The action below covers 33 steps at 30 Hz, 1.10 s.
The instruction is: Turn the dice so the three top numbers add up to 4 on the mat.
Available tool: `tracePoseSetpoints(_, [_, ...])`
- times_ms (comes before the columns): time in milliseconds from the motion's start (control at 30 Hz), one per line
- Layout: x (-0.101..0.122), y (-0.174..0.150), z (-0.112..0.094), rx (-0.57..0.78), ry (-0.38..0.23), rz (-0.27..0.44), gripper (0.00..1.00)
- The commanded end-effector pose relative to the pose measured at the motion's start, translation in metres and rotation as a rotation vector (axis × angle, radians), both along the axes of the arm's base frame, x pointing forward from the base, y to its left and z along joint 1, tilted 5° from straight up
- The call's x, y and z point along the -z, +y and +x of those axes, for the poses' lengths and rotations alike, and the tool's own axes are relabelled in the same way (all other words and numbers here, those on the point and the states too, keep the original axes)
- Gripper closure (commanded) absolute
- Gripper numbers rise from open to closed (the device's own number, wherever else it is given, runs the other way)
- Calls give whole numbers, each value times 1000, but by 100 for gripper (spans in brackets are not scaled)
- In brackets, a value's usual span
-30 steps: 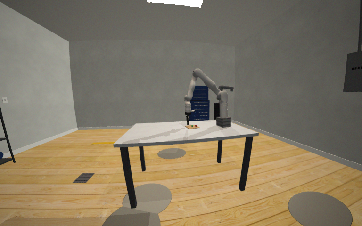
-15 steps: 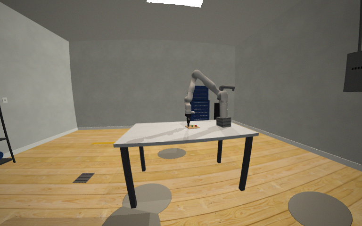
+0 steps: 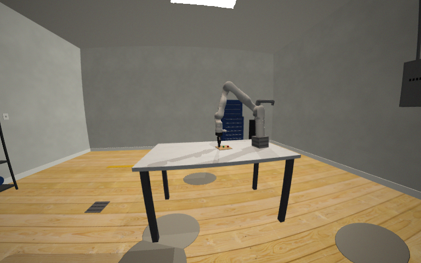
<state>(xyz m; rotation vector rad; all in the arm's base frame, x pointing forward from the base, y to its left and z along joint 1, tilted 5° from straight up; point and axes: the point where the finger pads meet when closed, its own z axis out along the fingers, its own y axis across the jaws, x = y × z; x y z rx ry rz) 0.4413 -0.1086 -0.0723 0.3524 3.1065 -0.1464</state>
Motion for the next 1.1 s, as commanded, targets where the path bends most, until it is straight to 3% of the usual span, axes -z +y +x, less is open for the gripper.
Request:
tracePoseSetpoints(0, [-1,0,1,0,-2,0,89])
tracePoseSetpoints(1067, [2,0,1,0,-2,0,89])
